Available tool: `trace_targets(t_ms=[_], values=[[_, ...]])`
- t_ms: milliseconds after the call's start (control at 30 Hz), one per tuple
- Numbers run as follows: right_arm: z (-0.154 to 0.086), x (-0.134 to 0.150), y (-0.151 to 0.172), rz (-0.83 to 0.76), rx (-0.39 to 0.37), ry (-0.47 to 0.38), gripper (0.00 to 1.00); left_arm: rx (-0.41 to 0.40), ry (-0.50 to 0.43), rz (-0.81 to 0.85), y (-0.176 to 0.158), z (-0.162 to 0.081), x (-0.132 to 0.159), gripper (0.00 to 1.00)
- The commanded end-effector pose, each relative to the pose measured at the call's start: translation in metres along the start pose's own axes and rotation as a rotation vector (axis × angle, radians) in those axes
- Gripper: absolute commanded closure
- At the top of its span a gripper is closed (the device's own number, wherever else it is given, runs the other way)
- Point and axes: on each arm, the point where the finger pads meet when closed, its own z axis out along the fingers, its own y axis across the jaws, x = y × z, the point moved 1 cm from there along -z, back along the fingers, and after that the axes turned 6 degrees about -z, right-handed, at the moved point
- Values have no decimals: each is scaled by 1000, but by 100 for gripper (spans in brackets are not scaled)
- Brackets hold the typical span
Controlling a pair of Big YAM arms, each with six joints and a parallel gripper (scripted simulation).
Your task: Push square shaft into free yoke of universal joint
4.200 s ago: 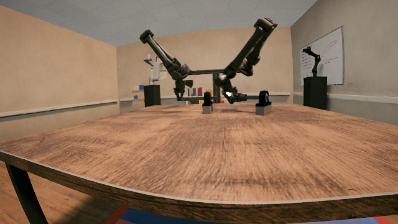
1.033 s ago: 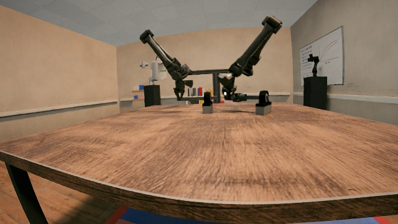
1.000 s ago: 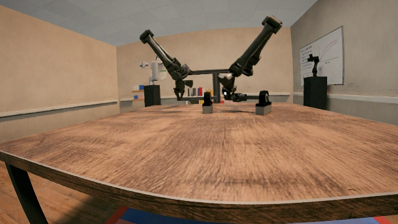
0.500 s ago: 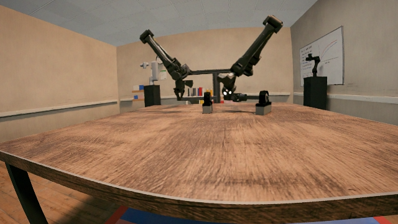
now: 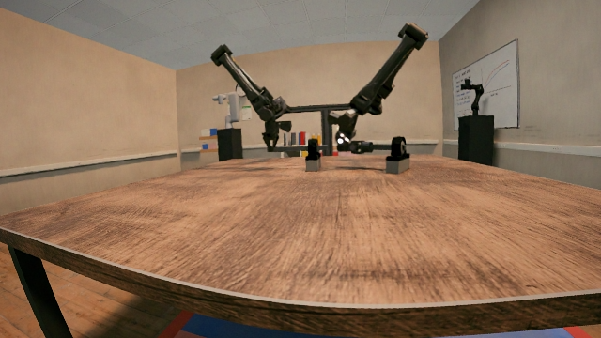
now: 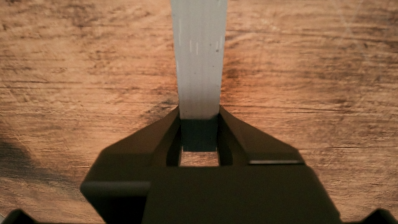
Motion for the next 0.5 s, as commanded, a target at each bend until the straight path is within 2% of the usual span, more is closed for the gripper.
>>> trace_targets(t_ms=[0,467], values=[[-3,0,-3,3,13,-3,81,-58,-30,-88,15,-9,3,46],[-3,0,-3,3,13,-3,81,-106,-78,-182,22,-13,1,46]])
